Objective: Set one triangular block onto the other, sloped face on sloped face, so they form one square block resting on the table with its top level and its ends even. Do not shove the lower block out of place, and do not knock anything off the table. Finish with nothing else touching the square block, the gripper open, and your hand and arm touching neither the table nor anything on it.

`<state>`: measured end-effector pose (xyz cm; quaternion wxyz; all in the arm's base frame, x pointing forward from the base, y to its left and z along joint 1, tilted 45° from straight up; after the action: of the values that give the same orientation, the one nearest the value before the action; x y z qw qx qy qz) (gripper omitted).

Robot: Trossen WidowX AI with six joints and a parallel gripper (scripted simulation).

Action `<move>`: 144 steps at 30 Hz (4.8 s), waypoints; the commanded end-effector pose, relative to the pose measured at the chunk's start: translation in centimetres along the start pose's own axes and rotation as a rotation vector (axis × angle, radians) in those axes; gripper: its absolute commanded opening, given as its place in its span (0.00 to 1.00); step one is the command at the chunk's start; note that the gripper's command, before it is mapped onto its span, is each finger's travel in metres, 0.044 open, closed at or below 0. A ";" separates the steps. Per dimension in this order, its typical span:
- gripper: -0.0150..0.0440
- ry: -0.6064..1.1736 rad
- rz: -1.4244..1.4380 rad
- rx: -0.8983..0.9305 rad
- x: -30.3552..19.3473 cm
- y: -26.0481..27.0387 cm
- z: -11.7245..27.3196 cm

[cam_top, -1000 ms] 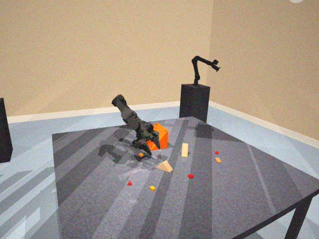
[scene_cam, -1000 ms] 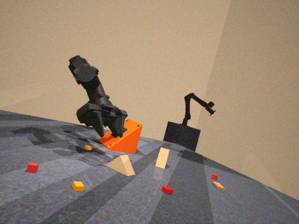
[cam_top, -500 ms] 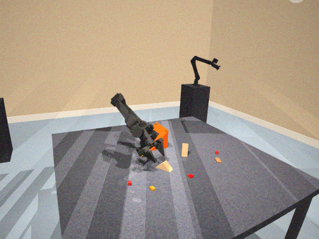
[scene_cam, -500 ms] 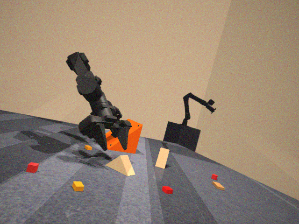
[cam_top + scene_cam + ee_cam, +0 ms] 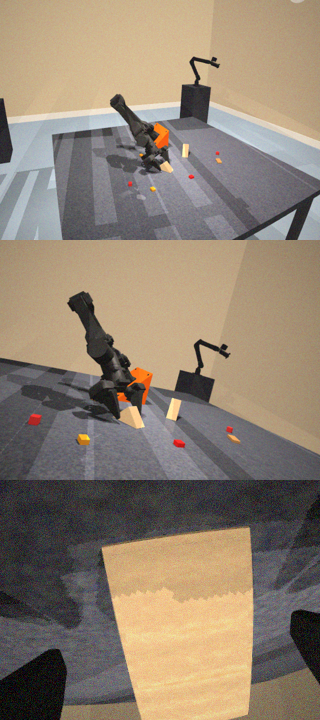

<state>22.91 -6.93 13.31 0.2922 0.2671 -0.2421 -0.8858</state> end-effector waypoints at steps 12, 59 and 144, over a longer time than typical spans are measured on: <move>0.64 0.000 0.000 0.000 0.0 0.0 -0.1; 0.25 -0.003 0.023 -0.011 -6.9 -1.0 6.6; 0.25 -0.008 2.768 -0.679 -11.9 -1.4 4.5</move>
<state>27.53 2.78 19.72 0.9612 -0.2520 -0.1072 0.0335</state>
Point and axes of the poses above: the point midway between the two fingers, 35 mm back from their tips, its own z axis back along the fingers, its own y axis across the jaws, x = y × z, the point moved 10 cm from there along z, back along the fingers, and after that the axes turned 8 degrees about -z, right-handed, at the moved point
